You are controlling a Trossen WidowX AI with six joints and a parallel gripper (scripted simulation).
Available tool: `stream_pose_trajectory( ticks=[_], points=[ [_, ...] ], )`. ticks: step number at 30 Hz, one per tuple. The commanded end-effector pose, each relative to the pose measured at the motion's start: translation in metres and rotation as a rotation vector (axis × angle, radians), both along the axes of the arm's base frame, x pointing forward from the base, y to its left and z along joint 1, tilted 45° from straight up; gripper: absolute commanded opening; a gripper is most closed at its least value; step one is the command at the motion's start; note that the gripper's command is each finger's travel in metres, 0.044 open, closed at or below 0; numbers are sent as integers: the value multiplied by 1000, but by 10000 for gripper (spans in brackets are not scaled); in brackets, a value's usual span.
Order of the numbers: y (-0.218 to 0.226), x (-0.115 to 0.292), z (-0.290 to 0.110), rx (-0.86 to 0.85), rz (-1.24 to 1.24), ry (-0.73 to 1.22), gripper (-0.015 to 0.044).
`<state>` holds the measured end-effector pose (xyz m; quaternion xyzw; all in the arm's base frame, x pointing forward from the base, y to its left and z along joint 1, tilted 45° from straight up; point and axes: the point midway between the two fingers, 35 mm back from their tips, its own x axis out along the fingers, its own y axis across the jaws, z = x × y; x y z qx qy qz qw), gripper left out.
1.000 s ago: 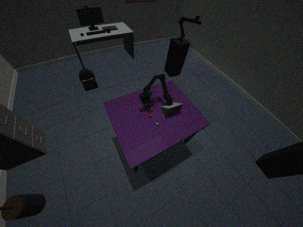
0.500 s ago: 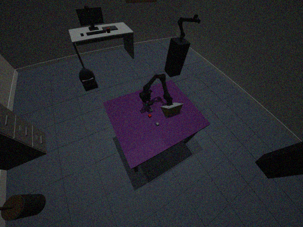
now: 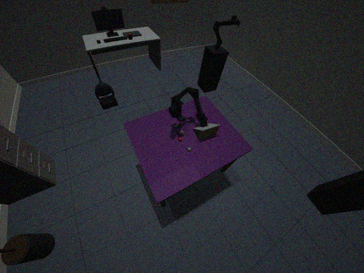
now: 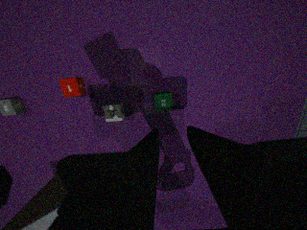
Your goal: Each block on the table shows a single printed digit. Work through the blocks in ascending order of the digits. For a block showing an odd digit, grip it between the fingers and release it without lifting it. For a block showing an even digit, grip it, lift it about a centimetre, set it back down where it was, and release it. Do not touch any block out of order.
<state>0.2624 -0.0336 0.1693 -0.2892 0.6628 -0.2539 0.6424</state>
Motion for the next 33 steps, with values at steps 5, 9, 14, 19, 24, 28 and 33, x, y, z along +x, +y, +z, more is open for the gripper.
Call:
stream_pose_trajectory(
  ticks=[5, 9, 14, 19, 24, 28, 33],
  points=[
    [2, -1, 3, 1, -9, 5, 120],
    [17, 9, -9, 12, -4, 7, 120],
    [75, 35, -57, 42, 10, 20, 120],
    [135, 42, -113, 56, 15, 36, 120],
    [190, 33, -171, 38, 1, 17, 120],
    [218, 19, -207, 22, -7, 2, 120],
    [222, 17, -213, 19, -9, -1, 120]
  ],
)
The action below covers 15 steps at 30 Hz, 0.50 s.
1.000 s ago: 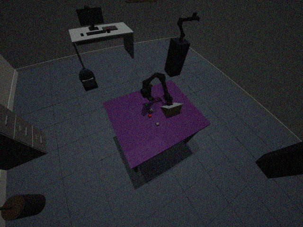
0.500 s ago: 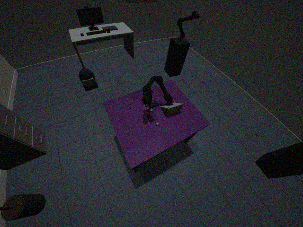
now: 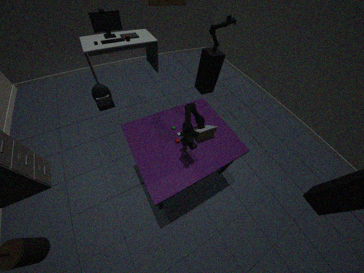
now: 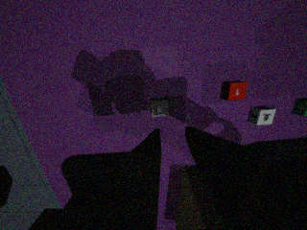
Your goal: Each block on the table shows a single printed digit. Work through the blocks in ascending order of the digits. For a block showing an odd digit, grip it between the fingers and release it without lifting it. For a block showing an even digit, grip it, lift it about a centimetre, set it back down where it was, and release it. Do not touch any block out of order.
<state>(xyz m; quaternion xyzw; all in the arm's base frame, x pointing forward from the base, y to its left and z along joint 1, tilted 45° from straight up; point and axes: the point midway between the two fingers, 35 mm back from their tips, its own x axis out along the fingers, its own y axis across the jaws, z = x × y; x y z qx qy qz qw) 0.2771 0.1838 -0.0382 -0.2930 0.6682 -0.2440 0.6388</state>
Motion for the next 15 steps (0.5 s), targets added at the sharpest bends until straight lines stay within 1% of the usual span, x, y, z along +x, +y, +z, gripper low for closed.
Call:
stream_pose_trajectory(
  ticks=[1, 3, 5, 10, 13, 14, 15],
  points=[
    [5, 2, -6, 10, -22, -20, 120],
    [5, 2, -6, 10, -22, -20, 120],
    [-1, 3, -12, 10, -22, -20, 172],
    [-46, 2, -58, 8, -22, -22, 304],
    [-52, 1, -63, 7, -22, -22, 383],
    [-52, 1, -63, 7, -22, -22, 400],
    [-52, 1, -63, 7, -22, -22, 400]
  ],
)
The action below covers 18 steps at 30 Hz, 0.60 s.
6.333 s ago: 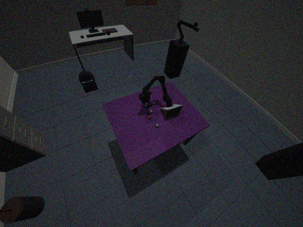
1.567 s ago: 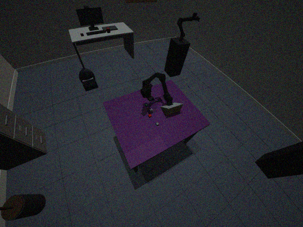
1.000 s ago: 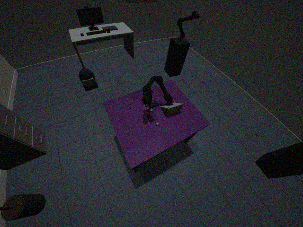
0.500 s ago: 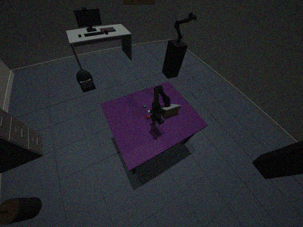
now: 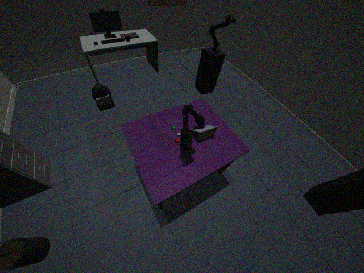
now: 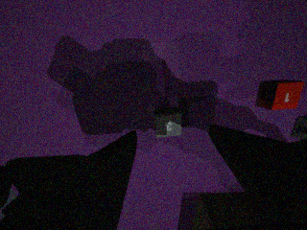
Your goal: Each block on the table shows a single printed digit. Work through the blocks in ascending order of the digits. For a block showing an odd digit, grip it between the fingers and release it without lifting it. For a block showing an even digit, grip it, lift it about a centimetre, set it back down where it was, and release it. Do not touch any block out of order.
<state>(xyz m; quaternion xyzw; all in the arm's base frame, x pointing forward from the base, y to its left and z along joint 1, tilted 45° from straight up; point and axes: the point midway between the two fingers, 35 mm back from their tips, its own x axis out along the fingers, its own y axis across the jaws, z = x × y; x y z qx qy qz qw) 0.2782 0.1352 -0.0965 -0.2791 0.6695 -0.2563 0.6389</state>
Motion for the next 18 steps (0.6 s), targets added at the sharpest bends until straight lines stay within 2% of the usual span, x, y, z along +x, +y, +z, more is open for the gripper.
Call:
stream_pose_trajectory(
  ticks=[1, 18],
  points=[
    [-4, 0, -5, 5, 13, -10, 400],
    [-22, 0, -24, 4, 13, -10, 400]
  ],
)
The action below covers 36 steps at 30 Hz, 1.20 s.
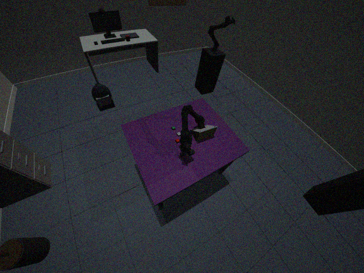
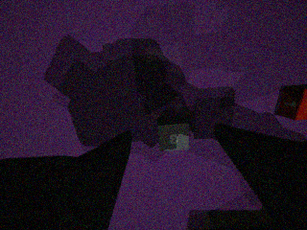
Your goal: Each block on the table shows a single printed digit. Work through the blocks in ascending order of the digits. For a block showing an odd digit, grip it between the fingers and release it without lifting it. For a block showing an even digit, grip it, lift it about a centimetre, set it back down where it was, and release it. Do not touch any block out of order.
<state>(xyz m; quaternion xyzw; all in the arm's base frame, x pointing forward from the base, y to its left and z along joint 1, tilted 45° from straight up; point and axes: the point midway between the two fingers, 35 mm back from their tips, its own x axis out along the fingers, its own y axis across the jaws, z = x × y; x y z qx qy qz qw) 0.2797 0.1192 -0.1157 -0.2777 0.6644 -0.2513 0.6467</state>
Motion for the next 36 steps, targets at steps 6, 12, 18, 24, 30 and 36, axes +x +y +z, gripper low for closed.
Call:
stream_pose_trajectory(
  ticks=[6, 12, 18, 24, 30, 36],
  points=[
    [-13, -2, -11, -7, 2, 5, 400],
    [-13, -2, -12, -7, 2, 5, 295],
    [-13, -2, -12, -7, 2, 5, 137],
    [-13, -2, -12, -7, 2, 5, 120],
    [-13, -2, -12, -7, 2, 5, 120],
    [-13, -2, -12, -7, 2, 5, 120]
  ],
)
